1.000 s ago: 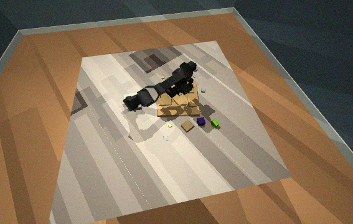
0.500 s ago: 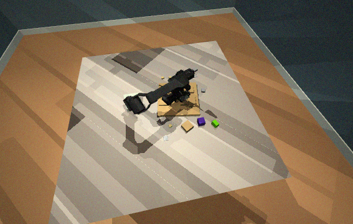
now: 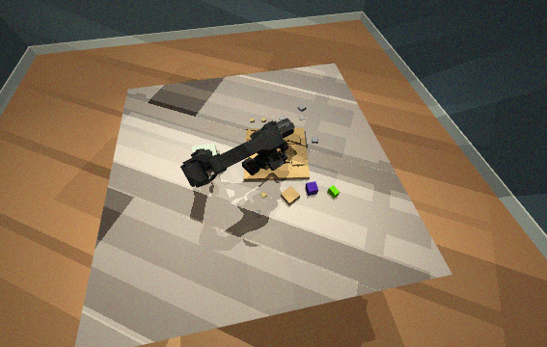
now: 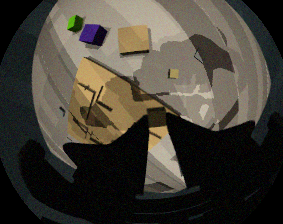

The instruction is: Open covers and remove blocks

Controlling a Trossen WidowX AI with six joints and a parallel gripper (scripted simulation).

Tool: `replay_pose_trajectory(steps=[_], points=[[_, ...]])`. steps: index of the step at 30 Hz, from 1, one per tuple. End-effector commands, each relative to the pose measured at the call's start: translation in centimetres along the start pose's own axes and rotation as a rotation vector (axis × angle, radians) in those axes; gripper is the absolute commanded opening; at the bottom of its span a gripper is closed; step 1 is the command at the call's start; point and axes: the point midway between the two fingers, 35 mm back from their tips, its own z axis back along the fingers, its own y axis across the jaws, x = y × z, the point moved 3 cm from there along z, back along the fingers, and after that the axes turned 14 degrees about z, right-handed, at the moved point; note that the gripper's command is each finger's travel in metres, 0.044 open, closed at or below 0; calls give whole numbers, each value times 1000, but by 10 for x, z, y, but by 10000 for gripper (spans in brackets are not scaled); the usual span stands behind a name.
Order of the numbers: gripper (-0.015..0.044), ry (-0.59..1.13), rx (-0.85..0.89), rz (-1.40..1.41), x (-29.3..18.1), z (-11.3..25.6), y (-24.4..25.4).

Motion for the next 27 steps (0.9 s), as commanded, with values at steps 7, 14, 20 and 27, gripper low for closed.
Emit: replay_pose_trajectory(steps=[7,14,20,27], points=[[80,-6,-6,2,-4,-4,-38],[80,-8,-11,2,-10,-7,-63],[80,-10,-15,1,-18,-11,-84],[80,-12,-19,1,-24,-14,-98]])
